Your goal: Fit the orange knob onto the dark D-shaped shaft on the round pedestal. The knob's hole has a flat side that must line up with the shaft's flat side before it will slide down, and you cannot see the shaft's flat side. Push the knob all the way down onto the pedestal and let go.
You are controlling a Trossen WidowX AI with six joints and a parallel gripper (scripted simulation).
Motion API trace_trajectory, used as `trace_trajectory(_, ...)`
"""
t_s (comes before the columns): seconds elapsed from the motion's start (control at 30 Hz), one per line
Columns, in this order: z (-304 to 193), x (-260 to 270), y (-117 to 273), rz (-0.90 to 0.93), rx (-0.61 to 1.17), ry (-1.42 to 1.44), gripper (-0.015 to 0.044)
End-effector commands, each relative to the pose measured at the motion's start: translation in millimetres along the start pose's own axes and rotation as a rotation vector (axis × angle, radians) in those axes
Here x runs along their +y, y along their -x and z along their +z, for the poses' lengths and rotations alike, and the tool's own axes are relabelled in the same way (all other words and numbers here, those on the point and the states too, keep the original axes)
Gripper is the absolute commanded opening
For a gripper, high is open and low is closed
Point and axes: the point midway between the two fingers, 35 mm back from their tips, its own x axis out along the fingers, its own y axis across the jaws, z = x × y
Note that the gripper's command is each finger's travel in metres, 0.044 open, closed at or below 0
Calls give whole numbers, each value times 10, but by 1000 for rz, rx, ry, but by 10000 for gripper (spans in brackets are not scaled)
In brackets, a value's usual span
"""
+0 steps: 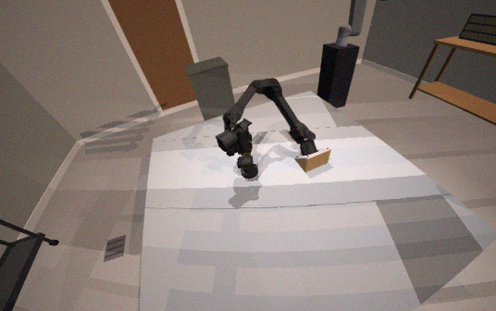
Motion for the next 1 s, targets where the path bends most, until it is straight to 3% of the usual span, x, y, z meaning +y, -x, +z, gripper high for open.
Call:
trace_trajectory(0.0,-4,-3,-12,0,-1,-7,0)
trace_trajectory(0.57,18,-6,34,1,-1,-7,0)
trace_trajectory(0.97,7,7,-1,1,-1,-217,0)
